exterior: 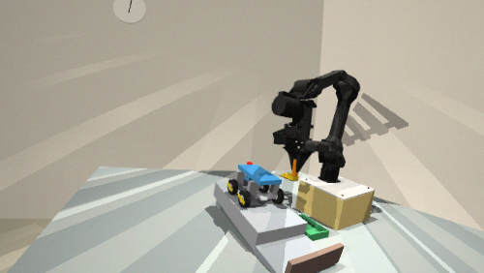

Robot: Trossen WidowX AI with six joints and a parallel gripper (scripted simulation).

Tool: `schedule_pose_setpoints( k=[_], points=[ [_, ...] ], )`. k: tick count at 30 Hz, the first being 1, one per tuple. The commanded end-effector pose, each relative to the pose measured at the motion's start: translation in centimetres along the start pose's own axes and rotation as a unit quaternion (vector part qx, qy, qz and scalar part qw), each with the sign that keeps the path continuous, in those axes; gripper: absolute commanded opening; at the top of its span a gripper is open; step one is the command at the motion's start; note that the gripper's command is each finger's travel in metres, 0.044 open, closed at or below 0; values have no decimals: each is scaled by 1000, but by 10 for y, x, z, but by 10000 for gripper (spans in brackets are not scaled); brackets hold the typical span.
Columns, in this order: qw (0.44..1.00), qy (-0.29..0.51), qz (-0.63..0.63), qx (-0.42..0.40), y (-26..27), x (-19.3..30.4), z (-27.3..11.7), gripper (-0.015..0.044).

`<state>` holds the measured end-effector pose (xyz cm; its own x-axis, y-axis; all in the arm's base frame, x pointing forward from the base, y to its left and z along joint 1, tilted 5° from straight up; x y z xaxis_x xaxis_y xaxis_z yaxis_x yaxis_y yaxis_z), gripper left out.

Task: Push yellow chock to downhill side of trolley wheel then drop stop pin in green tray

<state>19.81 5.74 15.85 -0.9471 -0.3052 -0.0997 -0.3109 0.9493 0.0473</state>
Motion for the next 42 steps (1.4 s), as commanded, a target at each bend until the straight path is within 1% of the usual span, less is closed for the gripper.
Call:
schedule_pose_setpoints(
  k=[1, 26, 28, 34, 42],
  points=[
    [1000, 1, 2, 1, 13, -6, 1, 0],
    [1000, -1, 2, -4, 102, -44, 5, 0],
    [1000, 0, 2, -2, 104, -44, 6, 0],
    [999, 7, 2, 49, 115, -46, 6, 0],
    [999, 7, 2, 51, 115, -55, 8, 0]
  ],
)
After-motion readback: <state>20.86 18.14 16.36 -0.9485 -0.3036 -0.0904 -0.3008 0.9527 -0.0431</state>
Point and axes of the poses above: the point midway between the two fingers, 35 mm back from their tips, its own z axis out along the fingers, its own y axis across the jaws, x = y × z, the point moved 6 cm from there along -z, back along the fingers, and after that the axes turned 8 degrees about -z, right-handed, at the moved point
